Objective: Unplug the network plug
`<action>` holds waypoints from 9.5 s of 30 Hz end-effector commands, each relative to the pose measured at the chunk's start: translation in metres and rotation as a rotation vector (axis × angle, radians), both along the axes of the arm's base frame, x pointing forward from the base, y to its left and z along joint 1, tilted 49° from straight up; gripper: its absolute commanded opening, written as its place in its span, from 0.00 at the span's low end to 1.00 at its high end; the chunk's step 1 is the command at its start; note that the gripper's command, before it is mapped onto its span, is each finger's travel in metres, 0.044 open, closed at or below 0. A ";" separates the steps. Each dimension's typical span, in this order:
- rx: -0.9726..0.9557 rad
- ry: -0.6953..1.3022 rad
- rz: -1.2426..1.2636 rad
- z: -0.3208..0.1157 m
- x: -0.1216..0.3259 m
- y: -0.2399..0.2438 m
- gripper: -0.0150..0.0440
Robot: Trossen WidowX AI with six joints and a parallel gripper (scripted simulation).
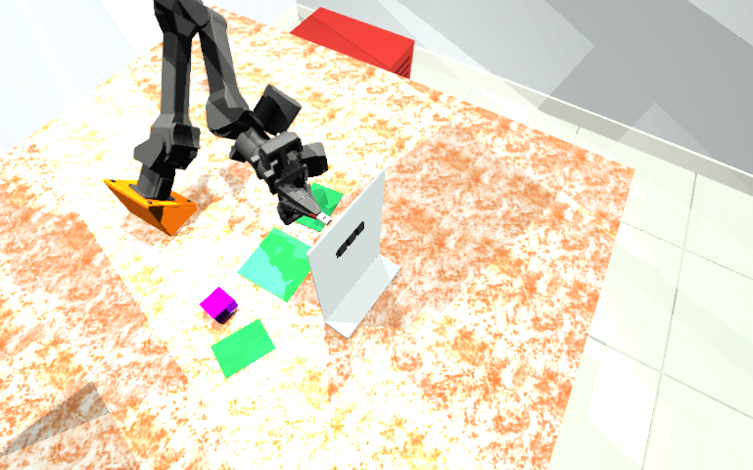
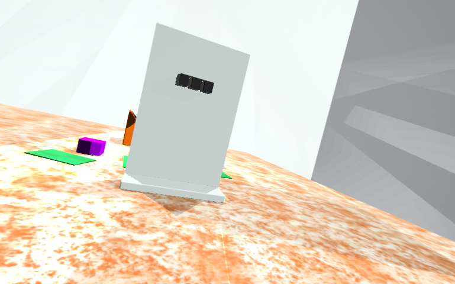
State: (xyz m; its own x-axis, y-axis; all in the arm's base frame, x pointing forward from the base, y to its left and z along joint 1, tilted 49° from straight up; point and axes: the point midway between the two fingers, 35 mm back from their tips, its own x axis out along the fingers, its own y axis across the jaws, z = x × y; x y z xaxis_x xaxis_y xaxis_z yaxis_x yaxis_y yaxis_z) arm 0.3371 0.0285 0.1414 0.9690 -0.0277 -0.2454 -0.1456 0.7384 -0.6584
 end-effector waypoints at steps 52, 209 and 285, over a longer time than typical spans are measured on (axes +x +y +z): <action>-0.003 0.002 0.000 0.006 -0.018 -0.007 0.25; 0.036 0.337 0.993 -0.132 -0.080 0.056 0.25; 0.026 0.354 0.992 -0.105 -0.085 0.013 0.52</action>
State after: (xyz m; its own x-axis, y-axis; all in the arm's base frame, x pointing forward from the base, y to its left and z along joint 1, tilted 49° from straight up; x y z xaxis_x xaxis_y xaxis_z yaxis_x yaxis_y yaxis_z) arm 0.2503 0.0447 0.0330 0.4230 0.7490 -0.5099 -0.8764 0.1952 -0.4402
